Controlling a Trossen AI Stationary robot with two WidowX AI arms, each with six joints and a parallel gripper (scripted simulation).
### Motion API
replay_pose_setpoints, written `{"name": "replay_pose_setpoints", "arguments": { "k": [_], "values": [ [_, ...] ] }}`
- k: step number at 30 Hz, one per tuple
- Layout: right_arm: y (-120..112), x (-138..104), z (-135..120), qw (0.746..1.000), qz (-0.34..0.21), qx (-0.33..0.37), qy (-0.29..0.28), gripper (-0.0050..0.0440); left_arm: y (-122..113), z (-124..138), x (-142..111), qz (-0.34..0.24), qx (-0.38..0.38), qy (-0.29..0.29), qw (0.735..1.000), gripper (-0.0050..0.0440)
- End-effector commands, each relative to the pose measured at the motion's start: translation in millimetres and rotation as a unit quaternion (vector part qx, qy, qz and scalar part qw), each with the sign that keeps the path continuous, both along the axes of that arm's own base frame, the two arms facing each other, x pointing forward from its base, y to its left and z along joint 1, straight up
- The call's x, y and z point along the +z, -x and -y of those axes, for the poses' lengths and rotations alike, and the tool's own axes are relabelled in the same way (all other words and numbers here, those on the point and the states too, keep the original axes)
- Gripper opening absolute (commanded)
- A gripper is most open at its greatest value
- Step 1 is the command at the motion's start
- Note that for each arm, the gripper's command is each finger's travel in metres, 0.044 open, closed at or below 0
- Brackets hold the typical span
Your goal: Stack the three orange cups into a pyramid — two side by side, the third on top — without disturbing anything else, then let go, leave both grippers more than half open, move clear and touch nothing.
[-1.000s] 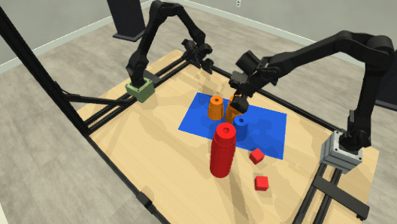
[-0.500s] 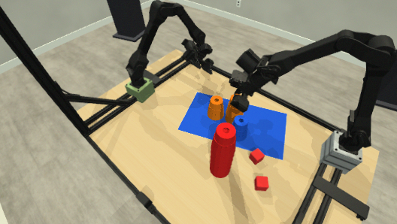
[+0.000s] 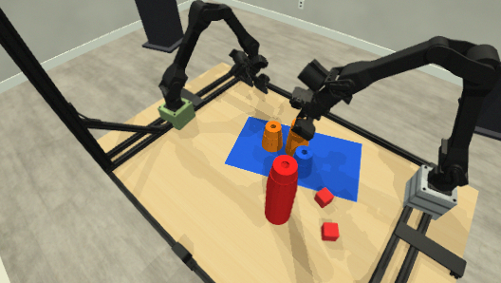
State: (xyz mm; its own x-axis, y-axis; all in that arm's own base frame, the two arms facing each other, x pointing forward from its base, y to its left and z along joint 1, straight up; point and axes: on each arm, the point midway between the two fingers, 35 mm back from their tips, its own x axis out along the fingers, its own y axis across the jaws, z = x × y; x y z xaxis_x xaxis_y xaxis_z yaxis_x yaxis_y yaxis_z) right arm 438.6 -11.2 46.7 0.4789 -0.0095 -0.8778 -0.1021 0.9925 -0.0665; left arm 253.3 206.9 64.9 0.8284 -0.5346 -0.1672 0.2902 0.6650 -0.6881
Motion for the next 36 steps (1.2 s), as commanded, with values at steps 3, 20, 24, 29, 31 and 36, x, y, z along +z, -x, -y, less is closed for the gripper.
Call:
{"name": "replay_pose_setpoints", "arguments": {
  "k": [3, 20, 24, 29, 31, 36],
  "values": [
    [-4, 31, 0, 1.0, 0.012, 0.003, 0.0, 0.0, 0, 0, -1, 0.0, 0.0, 0.001, 1.0, 0.044],
    [-23, 65, -4, 1.0, 0.012, 0.005, 0.001, 0.0, 0, 0, -1, 0.0, 0.0, 0.001, 1.0, 0.044],
    [-43, 63, -8, 1.0, 0.012, 0.003, 0.0, 0.0, 0, 0, -1, 0.0, 0.0, 0.001, 1.0, 0.044],
    [-43, 64, -8, 1.0, 0.012, 0.003, 0.0, 0.0, 0, 0, -1, 0.0, 0.0, 0.001, 1.0, 0.044],
    [-45, 66, -7, 1.0, 0.012, 0.003, 0.0, 0.0, 0, 0, -1, 0.0, 0.0, 0.001, 1.0, 0.044],
    [-45, 65, -7, 1.0, 0.012, 0.003, 0.0, 0.0, 0, 0, -1, 0.0, 0.0, 0.001, 1.0, 0.044]
  ]
}}
